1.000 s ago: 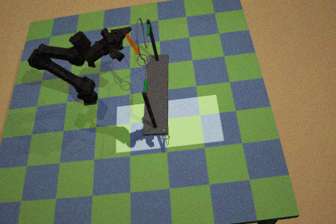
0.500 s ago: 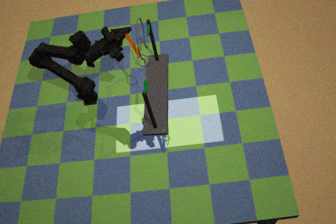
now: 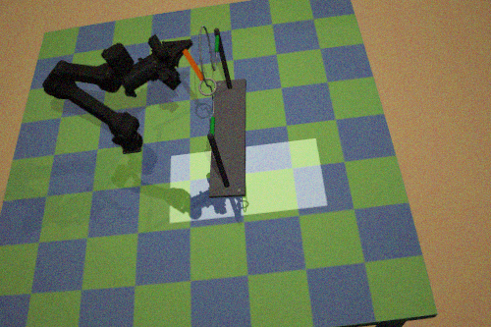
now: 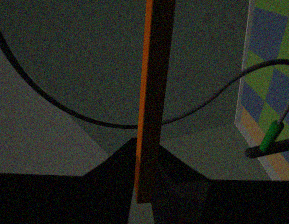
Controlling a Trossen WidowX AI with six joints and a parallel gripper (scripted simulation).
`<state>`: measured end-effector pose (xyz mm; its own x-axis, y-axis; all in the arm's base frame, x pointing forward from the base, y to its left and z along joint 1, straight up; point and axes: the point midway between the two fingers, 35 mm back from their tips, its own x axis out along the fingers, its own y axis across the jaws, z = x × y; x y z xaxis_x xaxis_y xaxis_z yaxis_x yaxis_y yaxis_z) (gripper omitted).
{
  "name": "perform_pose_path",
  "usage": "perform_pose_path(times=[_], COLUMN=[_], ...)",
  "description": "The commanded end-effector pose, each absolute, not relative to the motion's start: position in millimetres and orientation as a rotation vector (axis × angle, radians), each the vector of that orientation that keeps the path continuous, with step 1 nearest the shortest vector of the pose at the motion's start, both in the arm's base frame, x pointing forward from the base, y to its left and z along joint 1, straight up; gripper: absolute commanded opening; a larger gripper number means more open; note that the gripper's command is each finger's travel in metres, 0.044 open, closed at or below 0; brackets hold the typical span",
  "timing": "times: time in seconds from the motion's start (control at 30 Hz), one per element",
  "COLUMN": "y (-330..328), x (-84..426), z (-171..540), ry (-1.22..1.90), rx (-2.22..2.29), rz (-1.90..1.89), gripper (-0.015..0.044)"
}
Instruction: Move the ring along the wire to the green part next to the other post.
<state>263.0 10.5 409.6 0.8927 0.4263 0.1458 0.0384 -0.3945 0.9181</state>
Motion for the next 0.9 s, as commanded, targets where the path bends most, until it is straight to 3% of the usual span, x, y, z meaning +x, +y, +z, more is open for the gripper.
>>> perform_pose_path(times=[0.0,0.87], y=[11.8,13.9], x=[261.9,262.2], z=[412.8,407.2], ry=[0.349,0.405], rx=[1.897,1.707], rz=[0.431,0.353], gripper=[-0.015,-0.015])
